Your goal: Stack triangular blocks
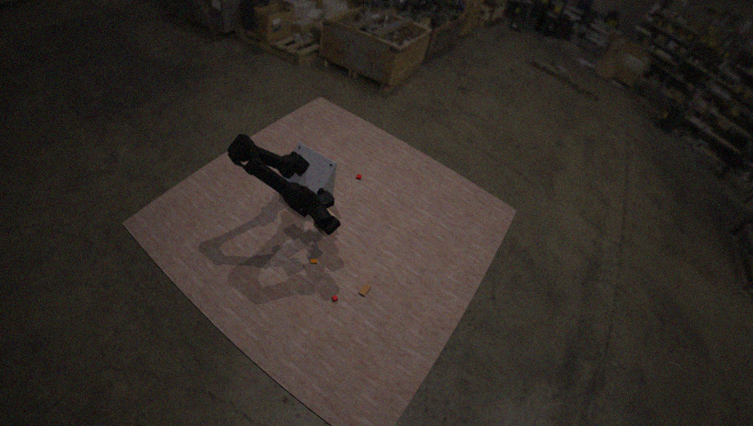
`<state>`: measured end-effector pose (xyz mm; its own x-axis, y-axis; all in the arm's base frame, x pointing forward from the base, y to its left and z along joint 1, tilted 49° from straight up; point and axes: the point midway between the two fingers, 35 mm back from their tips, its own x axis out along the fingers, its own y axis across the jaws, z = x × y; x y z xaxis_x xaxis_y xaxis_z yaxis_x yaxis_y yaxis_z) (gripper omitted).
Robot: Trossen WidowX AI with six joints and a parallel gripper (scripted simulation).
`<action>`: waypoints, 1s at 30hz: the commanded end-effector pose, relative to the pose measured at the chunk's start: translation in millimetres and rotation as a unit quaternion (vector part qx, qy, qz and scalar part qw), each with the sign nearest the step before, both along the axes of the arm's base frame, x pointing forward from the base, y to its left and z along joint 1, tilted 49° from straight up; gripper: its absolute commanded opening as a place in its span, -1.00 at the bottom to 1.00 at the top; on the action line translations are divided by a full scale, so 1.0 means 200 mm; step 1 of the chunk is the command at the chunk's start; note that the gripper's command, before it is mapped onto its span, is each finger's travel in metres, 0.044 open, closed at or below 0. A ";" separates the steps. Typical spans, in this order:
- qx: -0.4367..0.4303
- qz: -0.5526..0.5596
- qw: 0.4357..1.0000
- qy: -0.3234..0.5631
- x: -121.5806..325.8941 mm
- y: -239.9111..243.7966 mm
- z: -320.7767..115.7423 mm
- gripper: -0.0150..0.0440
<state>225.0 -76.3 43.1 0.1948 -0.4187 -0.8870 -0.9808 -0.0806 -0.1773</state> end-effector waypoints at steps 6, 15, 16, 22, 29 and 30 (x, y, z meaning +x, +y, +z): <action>0.003 0.004 1.000 0.000 0.00 0.00 0.00 -0.49; 0.003 0.003 1.000 0.000 0.01 -0.01 -0.03 -0.49; 0.003 0.003 1.000 0.000 0.01 -0.01 -0.03 -0.49; 0.003 0.003 1.000 0.000 0.02 -0.02 -0.05 -0.49; 0.003 0.003 1.000 -0.001 0.02 -0.03 -0.07 -0.49; 0.003 0.003 1.000 -0.001 0.02 -0.03 -0.07 -0.49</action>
